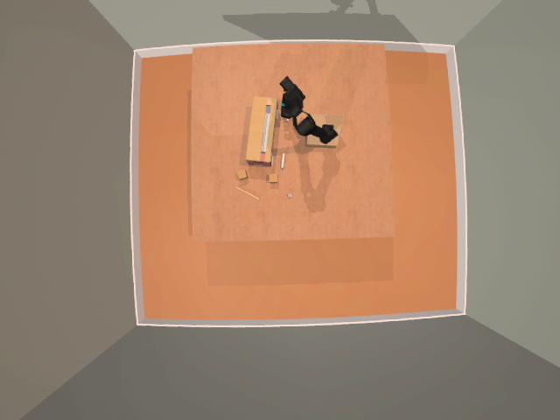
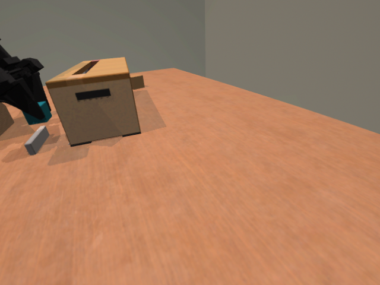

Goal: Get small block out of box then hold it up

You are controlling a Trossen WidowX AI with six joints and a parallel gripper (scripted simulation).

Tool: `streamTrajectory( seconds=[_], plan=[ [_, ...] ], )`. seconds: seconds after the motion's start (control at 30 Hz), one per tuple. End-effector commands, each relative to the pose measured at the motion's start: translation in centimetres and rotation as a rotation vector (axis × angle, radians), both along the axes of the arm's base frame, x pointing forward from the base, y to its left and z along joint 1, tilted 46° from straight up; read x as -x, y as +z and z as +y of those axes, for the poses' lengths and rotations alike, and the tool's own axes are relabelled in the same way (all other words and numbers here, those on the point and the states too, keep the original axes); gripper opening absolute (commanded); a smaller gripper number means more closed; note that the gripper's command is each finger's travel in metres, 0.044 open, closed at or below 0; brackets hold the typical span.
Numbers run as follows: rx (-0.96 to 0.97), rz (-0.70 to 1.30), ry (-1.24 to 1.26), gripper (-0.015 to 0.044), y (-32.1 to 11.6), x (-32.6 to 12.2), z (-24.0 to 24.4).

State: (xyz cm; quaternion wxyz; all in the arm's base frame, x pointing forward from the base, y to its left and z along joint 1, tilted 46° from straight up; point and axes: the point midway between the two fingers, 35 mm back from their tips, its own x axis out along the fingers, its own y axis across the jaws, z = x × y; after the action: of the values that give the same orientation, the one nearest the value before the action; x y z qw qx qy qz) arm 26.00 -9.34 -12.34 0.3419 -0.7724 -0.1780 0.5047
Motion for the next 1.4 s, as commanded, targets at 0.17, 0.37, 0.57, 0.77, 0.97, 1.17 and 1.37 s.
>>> streamTrajectory(
  seconds=[0.17,0.37,0.57,0.77,0.97,1.17,1.37],
  plan=[
    [0.008,0.050,-0.066,0.0000,2.4,0.3,-1.7],
    [0.012,0.103,-0.144,0.0000,4.6,0.9,-3.0],
    [0.014,0.156,-0.224,0.0000,6.8,1.6,-4.0],
    [0.015,0.207,-0.306,0.0000,8.9,2.6,-4.8],
    [0.015,0.228,-0.341,0.0000,9.8,3.0,-5.1],
    [0.015,0.228,-0.341,0.0000,9.8,3.0,-5.1],
    [0.015,0.228,-0.341,0.0000,9.8,3.0,-5.1]
  ],
)
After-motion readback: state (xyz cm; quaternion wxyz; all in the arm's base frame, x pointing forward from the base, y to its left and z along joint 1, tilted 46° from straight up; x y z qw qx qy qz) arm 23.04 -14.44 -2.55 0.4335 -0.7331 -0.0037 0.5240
